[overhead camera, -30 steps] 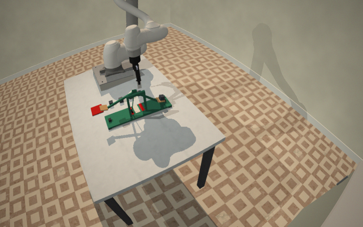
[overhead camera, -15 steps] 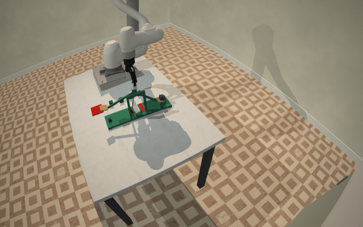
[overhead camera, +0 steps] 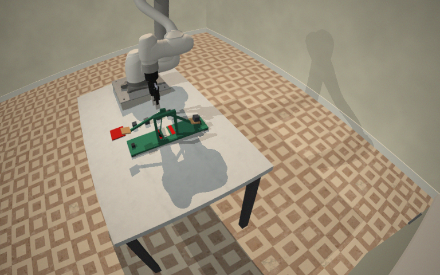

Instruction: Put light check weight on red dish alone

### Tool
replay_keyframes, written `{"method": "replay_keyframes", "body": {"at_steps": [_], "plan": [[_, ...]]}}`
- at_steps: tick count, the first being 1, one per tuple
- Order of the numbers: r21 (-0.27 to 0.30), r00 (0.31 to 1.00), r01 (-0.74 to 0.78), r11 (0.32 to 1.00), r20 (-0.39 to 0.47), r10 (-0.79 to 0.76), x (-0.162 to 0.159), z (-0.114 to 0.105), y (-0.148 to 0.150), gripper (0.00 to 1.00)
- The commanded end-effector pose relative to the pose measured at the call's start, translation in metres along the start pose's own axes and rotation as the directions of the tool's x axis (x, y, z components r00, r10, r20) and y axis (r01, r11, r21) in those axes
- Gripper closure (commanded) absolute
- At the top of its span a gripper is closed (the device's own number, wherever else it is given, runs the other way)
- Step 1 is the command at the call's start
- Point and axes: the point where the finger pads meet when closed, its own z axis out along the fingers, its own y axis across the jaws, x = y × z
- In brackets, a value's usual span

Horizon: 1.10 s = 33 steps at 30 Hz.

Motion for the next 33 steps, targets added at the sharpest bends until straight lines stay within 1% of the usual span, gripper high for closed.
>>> {"method": "replay_keyframes", "body": {"at_steps": [1, 33], "plan": [[0.000, 1.000, 0.000, 1.000, 0.000, 0.000, 0.0000, 0.0000, 0.0000, 0.65], [0.000, 1.000, 0.000, 1.000, 0.000, 0.000, 0.0000, 0.0032, 0.0000, 0.65]]}}
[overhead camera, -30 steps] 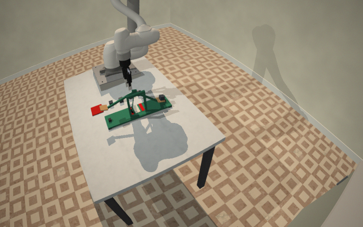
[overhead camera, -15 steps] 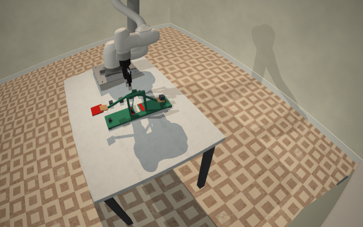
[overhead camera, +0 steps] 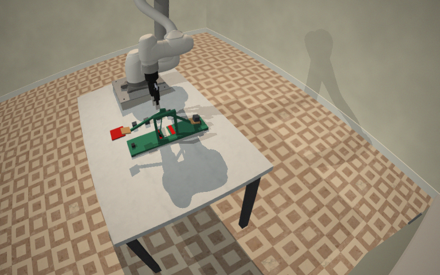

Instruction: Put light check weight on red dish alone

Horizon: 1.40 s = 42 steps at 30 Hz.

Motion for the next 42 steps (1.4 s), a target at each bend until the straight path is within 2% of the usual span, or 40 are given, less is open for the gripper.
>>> {"method": "replay_keyframes", "body": {"at_steps": [1, 27, 42], "plan": [[0.000, 1.000, 0.000, 1.000, 0.000, 0.000, 0.000, 0.002, 0.000, 0.65], [0.000, 1.000, 0.000, 1.000, 0.000, 0.000, 0.000, 0.036, 0.000, 0.65], [0.000, 1.000, 0.000, 1.000, 0.000, 0.000, 0.000, 0.048, 0.000, 0.65]]}}
